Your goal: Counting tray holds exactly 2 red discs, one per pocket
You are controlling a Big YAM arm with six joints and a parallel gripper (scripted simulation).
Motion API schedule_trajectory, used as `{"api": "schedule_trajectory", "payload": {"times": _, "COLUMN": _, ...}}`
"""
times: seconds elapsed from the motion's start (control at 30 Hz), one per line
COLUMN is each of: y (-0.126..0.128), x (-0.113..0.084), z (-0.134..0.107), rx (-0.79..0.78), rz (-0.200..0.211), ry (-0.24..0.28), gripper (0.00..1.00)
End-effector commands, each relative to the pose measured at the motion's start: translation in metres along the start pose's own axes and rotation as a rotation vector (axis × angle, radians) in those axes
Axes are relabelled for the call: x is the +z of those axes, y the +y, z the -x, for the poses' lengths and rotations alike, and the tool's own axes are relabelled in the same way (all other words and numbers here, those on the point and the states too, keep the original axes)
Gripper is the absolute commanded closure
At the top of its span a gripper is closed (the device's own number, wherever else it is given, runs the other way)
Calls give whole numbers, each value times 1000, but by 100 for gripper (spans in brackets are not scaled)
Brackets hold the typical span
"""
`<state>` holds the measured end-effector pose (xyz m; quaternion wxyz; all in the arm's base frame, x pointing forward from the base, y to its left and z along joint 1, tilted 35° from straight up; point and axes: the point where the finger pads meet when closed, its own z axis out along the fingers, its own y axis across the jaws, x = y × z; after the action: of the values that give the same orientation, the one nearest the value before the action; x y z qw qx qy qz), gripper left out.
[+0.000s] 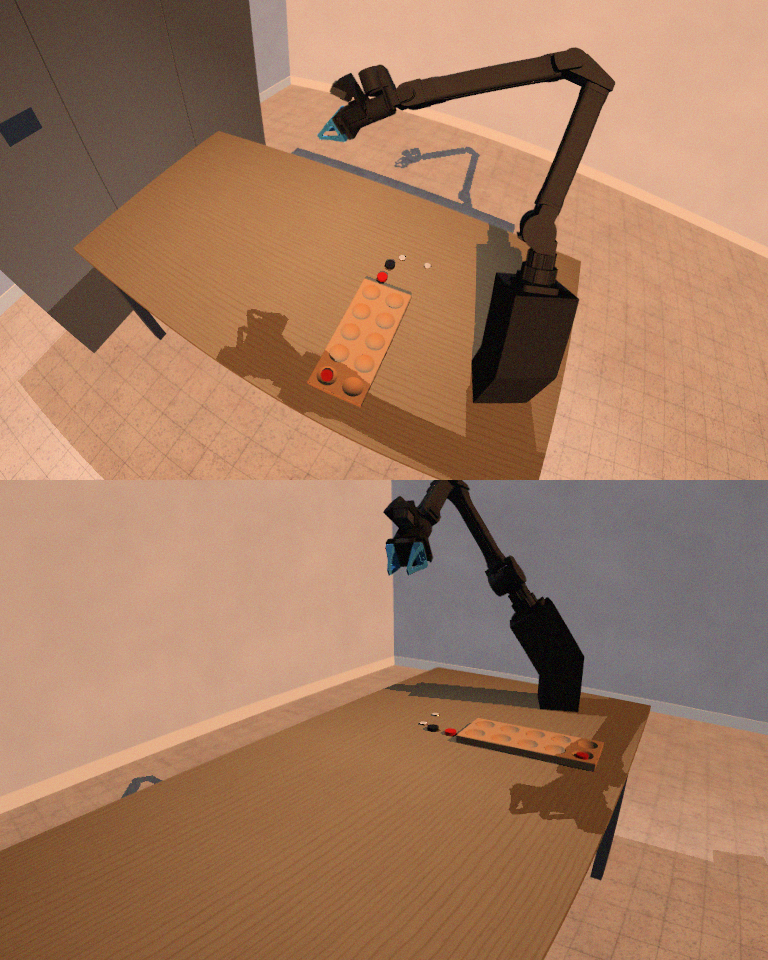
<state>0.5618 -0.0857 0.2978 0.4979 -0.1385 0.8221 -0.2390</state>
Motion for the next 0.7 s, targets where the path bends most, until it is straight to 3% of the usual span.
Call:
{"api": "schedule_trajectory", "payload": {"times": 0.0, "y": -25, "x": -14, "z": 23, "rx": -15, "rz": -48, "ry": -58, "gripper": 55}}
{"api": "schedule_trajectory", "payload": {"times": 0.07, "y": -24, "x": -9, "z": 24, "rx": -16, "rz": -43, "ry": -51, "gripper": 55}}
{"api": "schedule_trajectory", "payload": {"times": 0.1, "y": -3, "x": 13, "z": -29, "rx": -112, "rz": -9, "ry": 76, "gripper": 55}}
{"api": "schedule_trajectory", "payload": {"times": 0.27, "y": -5, "x": 13, "z": -25, "rx": -109, "rz": -17, "ry": 61, "gripper": 55}}
{"api": "schedule_trajectory", "payload": {"times": 0.3, "y": 0, "x": 24, "z": -56, "rx": -195, "rz": -1, "ry": 144, "gripper": 55}}
{"api": "schedule_trajectory", "payload": {"times": 0.43, "y": -3, "x": 24, "z": -50, "rx": -191, "rz": -17, "ry": 122, "gripper": 55}}
{"api": "schedule_trajectory", "payload": {"times": 0.47, "y": 4, "x": 33, "z": -82, "rx": -277, "rz": 13, "ry": 209, "gripper": 55}}
{"api": "schedule_trajectory", "payload": {"times": 0.57, "y": 4, "x": 33, "z": -82, "rx": -277, "rz": 13, "ry": 209, "gripper": 55}}
{"api": "schedule_trajectory", "payload": {"times": 0.63, "y": -12, "x": 23, "z": -57, "rx": -264, "rz": -34, "ry": 150, "gripper": 55}}
{"api": "schedule_trajectory", "payload": {"times": 0.67, "y": -15, "x": 24, "z": -52, "rx": -262, "rz": -38, "ry": 142, "gripper": 55}}
